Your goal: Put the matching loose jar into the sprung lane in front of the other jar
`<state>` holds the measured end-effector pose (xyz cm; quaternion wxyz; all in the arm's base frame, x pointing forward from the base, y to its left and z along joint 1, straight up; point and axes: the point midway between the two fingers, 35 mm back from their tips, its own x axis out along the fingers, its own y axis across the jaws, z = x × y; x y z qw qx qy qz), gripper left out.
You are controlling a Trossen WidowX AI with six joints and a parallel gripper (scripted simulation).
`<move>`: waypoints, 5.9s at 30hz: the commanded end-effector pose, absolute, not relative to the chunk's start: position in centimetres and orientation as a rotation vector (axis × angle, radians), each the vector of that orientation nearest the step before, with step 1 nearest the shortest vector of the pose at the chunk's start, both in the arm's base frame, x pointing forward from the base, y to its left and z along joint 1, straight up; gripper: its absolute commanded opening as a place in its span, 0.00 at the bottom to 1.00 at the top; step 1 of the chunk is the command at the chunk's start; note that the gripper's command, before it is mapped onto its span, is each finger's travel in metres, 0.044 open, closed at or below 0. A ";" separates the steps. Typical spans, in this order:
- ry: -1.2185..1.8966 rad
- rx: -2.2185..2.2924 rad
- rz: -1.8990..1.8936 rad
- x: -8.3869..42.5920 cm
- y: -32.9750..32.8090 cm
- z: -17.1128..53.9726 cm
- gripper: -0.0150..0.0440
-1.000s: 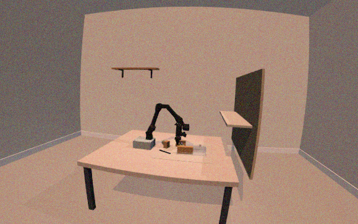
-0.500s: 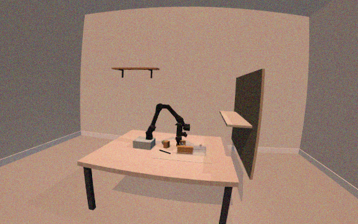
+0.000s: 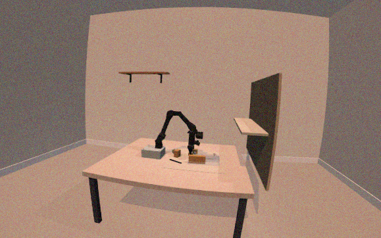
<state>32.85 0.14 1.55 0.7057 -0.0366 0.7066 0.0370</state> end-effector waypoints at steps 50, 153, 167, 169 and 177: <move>1.543 -0.079 0.081 34.6 0.3 2.1 0.25; 1.543 -0.079 0.081 34.9 0.4 0.0 0.25; 1.543 -0.079 0.081 34.9 0.4 -0.4 0.25; 1.543 -0.079 0.081 34.8 0.3 -0.5 0.25; 1.543 -0.079 0.081 34.7 0.3 -0.5 0.25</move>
